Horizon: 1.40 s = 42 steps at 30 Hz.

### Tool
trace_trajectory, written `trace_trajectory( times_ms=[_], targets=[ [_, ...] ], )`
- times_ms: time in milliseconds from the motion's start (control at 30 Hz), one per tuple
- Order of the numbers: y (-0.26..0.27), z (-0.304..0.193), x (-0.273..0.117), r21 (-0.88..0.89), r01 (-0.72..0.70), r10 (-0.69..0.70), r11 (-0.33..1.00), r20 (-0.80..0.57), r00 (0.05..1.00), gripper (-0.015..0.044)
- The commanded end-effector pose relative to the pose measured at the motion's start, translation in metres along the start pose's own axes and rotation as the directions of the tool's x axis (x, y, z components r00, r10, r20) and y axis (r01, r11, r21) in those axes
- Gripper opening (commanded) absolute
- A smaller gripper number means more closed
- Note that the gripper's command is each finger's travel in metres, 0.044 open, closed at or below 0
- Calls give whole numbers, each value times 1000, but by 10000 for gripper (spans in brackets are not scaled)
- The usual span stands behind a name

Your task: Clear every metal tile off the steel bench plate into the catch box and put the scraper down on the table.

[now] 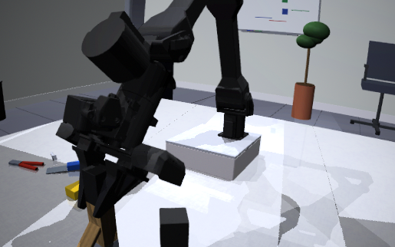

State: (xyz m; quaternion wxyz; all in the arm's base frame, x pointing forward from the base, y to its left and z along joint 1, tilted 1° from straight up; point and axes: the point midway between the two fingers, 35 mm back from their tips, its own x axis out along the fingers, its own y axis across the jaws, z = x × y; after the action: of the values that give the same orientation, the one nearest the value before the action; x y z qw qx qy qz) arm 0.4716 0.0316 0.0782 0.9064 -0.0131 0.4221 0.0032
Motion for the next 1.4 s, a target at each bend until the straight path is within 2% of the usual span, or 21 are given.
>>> trace_trajectory(
  times_ms=[0, 1367],
  targets=[
    [1, 9, 3, -4, -3, 3, 1000, 11, 1000, 0],
    [2, 47, 35, -4, -3, 3, 1000, 15, 1000, 0]
  ],
)
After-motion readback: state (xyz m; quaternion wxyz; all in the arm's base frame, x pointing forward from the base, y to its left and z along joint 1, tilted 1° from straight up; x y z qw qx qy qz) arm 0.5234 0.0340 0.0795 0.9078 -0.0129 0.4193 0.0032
